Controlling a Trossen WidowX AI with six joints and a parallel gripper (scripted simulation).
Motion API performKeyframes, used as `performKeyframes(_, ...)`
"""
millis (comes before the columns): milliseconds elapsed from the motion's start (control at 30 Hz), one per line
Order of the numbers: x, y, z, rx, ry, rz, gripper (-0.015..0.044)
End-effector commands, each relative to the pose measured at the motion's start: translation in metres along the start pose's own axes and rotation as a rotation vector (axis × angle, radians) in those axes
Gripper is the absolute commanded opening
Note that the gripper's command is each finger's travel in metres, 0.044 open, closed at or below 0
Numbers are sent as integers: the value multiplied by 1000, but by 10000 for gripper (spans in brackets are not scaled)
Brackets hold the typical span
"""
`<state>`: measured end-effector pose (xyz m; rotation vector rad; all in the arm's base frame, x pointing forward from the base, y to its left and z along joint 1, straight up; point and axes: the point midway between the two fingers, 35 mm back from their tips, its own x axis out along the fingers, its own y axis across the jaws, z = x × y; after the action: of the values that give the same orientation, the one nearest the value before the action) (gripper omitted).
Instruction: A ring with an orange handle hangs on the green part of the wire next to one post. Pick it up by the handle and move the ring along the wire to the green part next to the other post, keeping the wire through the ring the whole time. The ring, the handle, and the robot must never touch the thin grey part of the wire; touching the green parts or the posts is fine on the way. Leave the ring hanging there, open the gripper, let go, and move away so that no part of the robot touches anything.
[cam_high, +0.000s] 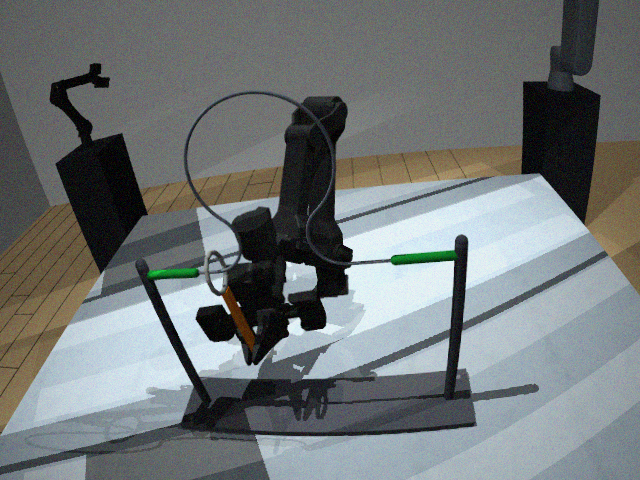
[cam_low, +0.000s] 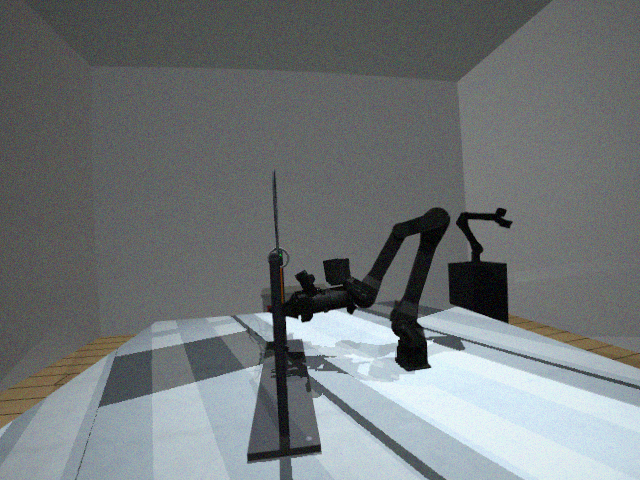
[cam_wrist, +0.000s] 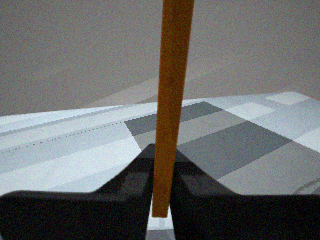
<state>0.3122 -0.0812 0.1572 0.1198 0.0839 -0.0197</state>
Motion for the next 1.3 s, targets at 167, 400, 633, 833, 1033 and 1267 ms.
performKeyframes(167, -1, 26, 2, 136, -5, 14, -150)
performKeyframes(400, -1, 49, 7, 269, -7, 29, -150)
performKeyframes(633, -6, 70, 14, 393, 27, 51, -150)
performKeyframes(833, -16, 87, 22, 506, 100, 86, -150)
performKeyframes(1033, -27, 101, 32, 606, 169, 123, -150)
performKeyframes(1267, -38, 114, 45, 719, 245, 173, -150)
